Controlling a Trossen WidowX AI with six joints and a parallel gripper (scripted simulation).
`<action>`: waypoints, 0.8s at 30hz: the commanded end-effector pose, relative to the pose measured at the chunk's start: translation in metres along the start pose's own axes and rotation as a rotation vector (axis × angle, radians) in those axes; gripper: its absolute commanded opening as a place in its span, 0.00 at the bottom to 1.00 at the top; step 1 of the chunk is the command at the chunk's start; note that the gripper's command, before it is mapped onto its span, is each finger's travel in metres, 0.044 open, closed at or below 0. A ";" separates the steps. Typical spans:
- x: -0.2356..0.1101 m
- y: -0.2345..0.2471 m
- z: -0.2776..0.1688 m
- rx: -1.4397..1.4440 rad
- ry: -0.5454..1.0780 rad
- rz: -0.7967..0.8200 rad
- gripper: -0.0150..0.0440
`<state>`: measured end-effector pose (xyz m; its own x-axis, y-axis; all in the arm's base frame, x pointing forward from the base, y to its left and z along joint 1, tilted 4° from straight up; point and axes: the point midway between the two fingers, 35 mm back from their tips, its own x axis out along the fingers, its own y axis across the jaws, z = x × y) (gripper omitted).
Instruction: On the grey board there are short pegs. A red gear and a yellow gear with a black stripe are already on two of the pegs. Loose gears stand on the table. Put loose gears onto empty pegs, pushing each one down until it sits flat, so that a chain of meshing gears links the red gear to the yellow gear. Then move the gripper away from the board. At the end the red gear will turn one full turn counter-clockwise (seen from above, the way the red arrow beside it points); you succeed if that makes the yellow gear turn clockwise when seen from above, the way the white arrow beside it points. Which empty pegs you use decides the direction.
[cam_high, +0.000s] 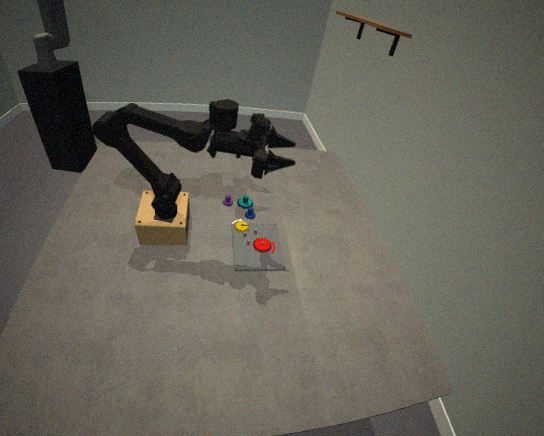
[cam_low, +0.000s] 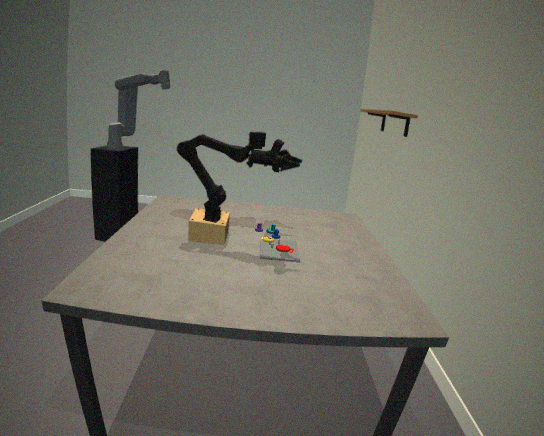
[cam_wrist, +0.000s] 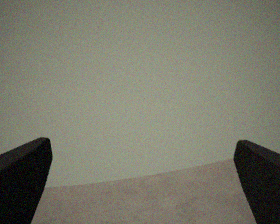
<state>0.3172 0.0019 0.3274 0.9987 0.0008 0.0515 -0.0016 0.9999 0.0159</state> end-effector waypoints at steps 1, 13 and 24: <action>0.001 0.001 -0.002 -0.001 0.011 0.003 0.98; 0.030 0.090 -0.161 -0.157 0.730 0.250 1.00; -0.043 0.156 -0.295 -0.522 1.415 0.485 1.00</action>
<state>0.3140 0.1492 0.0659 0.3211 0.1143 -0.9401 -0.5112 0.8566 -0.0704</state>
